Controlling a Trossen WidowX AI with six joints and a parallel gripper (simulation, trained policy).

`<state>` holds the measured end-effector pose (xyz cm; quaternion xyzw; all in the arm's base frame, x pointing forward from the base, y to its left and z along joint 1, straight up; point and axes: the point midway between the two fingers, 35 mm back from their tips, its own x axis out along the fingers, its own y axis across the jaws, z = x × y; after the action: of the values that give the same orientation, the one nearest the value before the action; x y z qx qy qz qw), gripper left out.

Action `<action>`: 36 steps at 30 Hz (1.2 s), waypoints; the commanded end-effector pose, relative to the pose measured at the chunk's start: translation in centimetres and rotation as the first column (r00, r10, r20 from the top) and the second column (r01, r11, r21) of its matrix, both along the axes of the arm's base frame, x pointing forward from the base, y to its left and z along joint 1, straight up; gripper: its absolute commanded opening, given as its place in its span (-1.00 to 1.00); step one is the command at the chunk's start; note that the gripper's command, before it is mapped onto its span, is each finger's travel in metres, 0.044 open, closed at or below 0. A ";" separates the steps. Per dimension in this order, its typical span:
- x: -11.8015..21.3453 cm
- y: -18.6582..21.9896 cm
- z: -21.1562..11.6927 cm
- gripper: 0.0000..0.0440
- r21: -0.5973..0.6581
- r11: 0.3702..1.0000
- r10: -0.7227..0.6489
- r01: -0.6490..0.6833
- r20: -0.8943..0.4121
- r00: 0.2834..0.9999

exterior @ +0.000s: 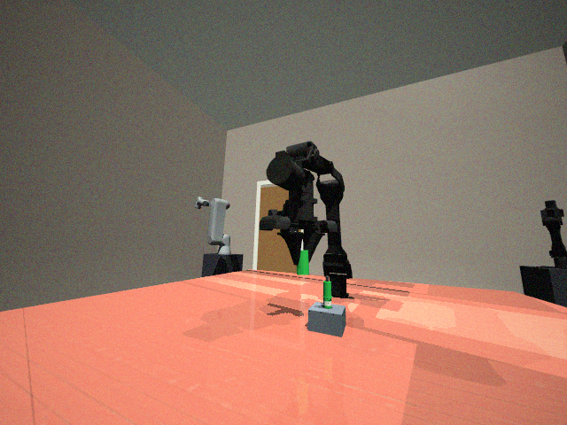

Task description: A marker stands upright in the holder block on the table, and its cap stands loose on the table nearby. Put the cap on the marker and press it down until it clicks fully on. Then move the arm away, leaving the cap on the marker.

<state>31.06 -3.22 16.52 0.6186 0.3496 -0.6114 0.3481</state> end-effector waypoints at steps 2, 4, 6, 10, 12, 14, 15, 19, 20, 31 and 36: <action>0.0 1.6 0.9 -0.80 0.012 1.000 0.006 -0.006 0.003 1.000; -0.1 2.4 1.2 -0.81 0.015 1.000 0.010 -0.010 0.000 1.000; -0.2 3.1 1.4 -0.83 0.018 1.000 0.015 -0.014 -0.003 1.000; -0.4 4.2 1.8 -0.87 0.020 1.000 0.019 -0.019 -0.013 1.000; -0.6 4.5 1.9 -0.89 0.021 1.000 0.019 -0.019 -0.018 1.000; -0.7 4.8 1.9 -0.91 0.021 1.000 0.019 -0.018 -0.023 1.000; -0.7 4.9 1.8 -0.91 0.021 1.000 0.019 -0.018 -0.028 0.999; -0.9 5.2 1.2 -0.94 0.021 1.000 0.016 -0.015 -0.049 0.999; -0.9 5.2 1.1 -0.95 0.021 1.000 0.015 -0.014 -0.053 0.998; -1.0 5.2 -0.5 -1.00 0.014 1.000 -0.006 0.007 -0.080 0.997; -1.0 5.2 -1.6 -1.00 0.020 1.000 -0.005 0.007 -0.095 0.995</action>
<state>30.05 1.87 15.45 0.5939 0.3670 -0.6369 0.3271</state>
